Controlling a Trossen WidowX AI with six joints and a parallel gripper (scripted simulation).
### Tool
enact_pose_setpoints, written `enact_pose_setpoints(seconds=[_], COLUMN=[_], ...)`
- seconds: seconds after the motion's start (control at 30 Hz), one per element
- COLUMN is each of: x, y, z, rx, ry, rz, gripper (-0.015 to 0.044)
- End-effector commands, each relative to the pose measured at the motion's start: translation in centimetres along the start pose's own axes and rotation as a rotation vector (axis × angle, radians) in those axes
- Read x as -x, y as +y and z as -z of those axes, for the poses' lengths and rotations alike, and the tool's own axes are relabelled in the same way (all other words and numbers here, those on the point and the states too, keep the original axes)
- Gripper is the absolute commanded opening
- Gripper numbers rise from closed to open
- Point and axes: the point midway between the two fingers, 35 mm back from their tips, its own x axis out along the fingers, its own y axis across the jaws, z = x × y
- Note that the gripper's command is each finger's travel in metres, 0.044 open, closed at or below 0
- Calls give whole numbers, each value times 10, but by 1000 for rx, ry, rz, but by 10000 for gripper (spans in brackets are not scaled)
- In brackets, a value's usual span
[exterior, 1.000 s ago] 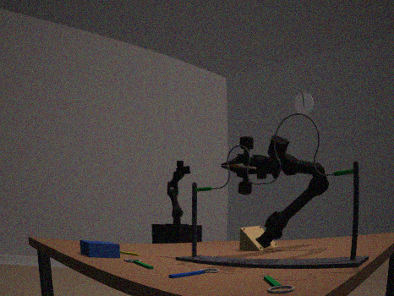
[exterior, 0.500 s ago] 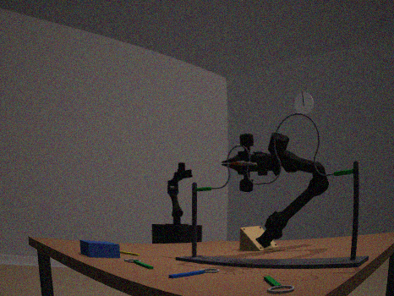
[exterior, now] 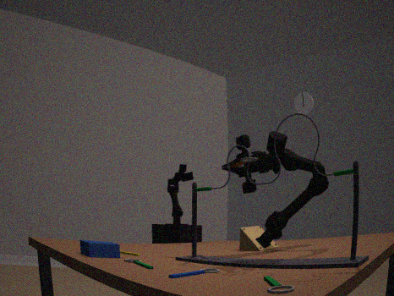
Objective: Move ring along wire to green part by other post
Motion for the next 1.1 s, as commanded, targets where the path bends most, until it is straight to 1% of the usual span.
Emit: enact_pose_setpoints(seconds=[0.0, 1.07], x=[1, 5], y=[2, 47], z=[-3, -20], rx=[-73, -692], ry=[-15, -95], rz=[-33, -384], gripper=[-150, -150])
